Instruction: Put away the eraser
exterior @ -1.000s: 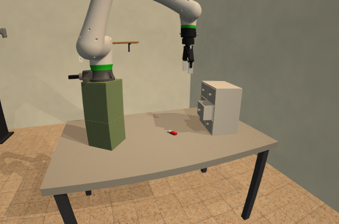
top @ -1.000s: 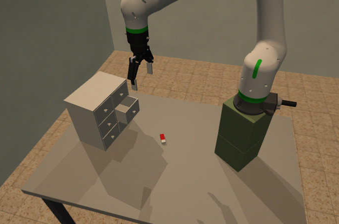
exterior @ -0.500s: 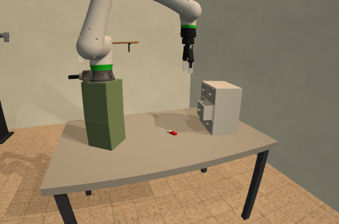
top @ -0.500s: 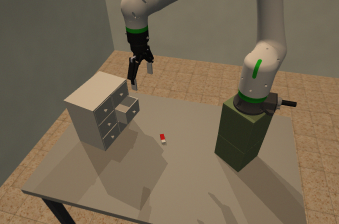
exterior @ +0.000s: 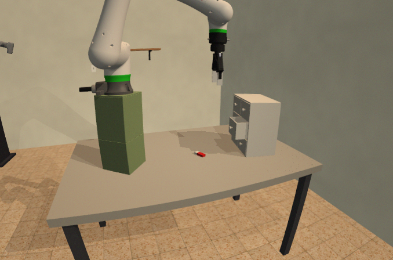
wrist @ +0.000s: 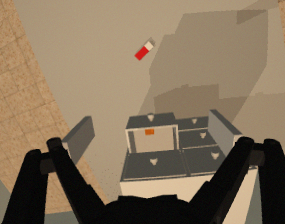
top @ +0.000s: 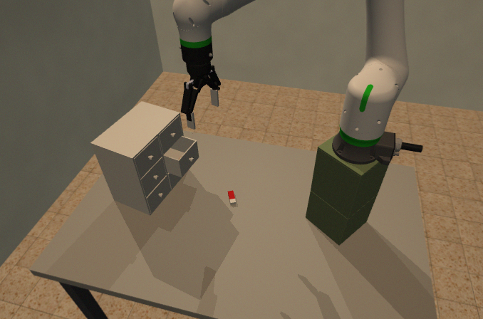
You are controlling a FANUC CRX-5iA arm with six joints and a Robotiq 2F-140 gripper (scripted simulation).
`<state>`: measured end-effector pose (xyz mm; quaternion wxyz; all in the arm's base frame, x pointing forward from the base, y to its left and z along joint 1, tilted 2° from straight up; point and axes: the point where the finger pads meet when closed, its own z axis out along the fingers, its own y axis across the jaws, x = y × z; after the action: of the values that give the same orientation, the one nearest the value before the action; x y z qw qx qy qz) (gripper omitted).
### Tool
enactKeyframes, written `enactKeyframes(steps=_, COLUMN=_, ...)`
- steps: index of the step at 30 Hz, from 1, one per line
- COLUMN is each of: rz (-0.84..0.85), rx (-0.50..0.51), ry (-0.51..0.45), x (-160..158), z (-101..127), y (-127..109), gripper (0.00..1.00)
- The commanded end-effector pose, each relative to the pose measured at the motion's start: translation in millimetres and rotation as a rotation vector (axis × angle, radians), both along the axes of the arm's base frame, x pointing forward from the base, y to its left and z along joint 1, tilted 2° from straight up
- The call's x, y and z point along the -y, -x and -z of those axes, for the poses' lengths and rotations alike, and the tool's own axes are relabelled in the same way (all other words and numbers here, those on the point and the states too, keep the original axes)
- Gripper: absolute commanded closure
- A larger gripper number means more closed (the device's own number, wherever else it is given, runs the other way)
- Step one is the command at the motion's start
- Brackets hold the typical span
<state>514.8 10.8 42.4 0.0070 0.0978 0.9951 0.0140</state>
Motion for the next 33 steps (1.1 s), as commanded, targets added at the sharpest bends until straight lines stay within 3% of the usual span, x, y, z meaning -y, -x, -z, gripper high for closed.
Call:
enactKeyframes(steps=1, rz=0.015, rx=0.000, ry=0.000, x=-0.1, z=0.2, y=0.6, gripper=0.00)
enactKeyframes(steps=21, rz=0.188, rx=-0.005, ry=-0.003, x=-1.0, z=3.6, y=9.3, gripper=0.00)
enactKeyframes(steps=33, rz=0.401, rx=-0.010, ry=-0.007, x=-2.1, z=7.8, y=20.1, gripper=0.00)
